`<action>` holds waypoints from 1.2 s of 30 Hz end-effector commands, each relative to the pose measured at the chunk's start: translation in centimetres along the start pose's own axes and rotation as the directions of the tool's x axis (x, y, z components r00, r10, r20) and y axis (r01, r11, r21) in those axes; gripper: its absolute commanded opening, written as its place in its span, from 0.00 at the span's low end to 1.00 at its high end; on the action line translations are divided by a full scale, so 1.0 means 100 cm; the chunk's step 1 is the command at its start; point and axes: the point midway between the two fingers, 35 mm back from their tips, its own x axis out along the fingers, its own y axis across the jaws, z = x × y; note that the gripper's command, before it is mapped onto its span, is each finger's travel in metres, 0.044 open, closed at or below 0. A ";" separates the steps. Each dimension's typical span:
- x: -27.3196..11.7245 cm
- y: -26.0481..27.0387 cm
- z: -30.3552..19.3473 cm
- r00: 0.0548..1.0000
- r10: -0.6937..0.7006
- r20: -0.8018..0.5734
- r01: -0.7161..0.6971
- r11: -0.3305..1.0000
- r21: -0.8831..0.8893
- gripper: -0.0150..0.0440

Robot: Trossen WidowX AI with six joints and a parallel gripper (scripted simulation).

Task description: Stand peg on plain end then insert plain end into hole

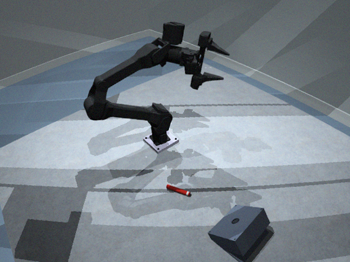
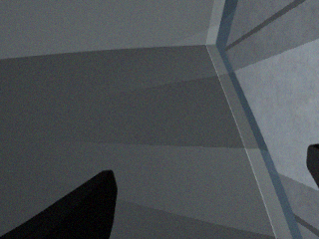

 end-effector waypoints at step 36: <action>0.072 -0.068 0.078 0.783 -0.518 0.345 0.585 0.422 -0.693 1.00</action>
